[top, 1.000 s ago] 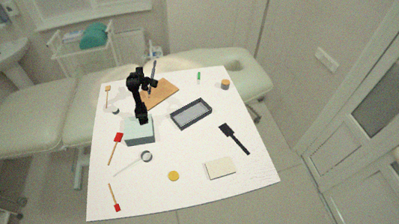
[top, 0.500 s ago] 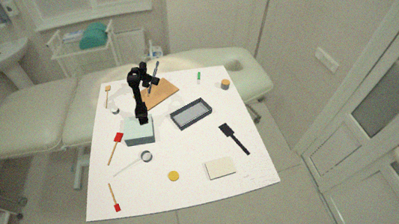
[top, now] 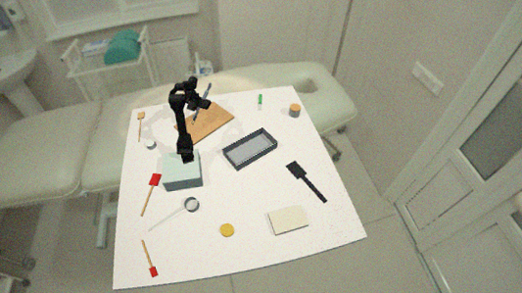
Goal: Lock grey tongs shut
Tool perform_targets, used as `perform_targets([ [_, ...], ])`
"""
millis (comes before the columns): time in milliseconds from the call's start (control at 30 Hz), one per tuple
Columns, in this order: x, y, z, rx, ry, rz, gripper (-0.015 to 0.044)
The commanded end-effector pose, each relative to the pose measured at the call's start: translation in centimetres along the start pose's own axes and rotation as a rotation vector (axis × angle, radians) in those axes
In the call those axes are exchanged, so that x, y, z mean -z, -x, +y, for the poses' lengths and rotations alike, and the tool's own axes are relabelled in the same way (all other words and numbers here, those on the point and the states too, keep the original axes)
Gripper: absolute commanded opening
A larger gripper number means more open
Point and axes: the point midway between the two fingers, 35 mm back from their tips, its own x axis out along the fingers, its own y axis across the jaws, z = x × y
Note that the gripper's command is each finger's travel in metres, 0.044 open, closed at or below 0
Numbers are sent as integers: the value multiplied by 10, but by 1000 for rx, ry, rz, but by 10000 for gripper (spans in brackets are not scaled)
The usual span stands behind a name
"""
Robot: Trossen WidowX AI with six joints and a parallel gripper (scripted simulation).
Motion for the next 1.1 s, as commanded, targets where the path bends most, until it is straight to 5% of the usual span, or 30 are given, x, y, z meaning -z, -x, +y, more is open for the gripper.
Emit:
perform_targets([
  [0, 4, 2, 0, 9, -8, -46, -150],
  [567, 3, 10, 7, 39, -55, -349, -150],
  [1067, 1, 3, 7, 41, -58, -360, -150],
])
